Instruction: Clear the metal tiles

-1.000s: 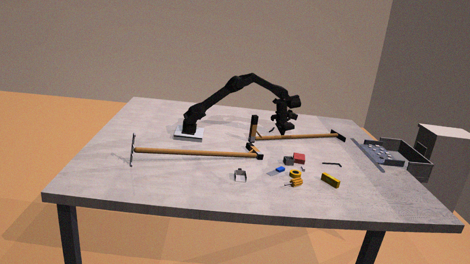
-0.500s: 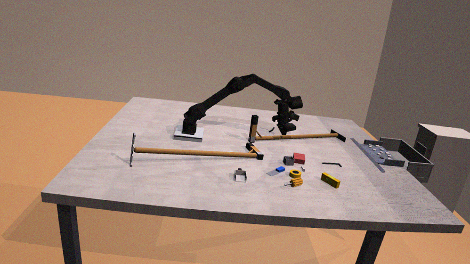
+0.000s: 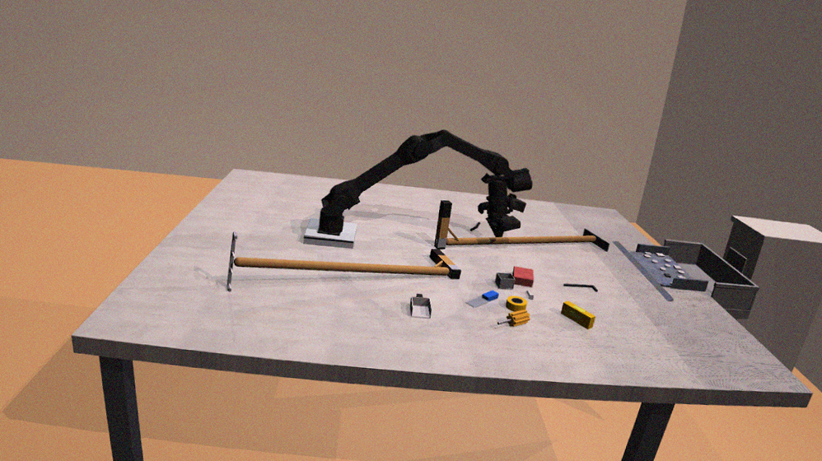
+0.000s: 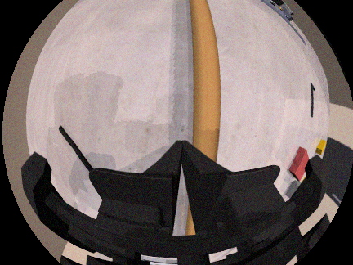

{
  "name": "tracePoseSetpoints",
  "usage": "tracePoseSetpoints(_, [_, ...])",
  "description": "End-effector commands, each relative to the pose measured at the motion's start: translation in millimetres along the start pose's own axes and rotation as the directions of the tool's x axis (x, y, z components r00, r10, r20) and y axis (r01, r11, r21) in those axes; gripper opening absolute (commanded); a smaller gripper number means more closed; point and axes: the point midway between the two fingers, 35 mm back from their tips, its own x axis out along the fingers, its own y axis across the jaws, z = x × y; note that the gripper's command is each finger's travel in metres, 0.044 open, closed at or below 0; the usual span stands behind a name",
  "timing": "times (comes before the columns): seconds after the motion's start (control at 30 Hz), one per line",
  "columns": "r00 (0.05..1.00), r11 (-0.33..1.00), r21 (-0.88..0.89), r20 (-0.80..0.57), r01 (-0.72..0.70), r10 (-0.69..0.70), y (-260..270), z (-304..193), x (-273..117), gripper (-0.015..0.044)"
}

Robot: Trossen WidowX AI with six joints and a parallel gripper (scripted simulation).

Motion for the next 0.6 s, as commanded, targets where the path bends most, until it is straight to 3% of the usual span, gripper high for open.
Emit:
tracePoseSetpoints(0.0, [1.0,1.0,0.002,-0.005,0.002,-0.002,-6.4,-0.5,2.8,0.0])
tracePoseSetpoints(0.57, [1.0,1.0,0.001,-0.004,0.003,-0.003,-23.1,0.5,2.9,0.0])
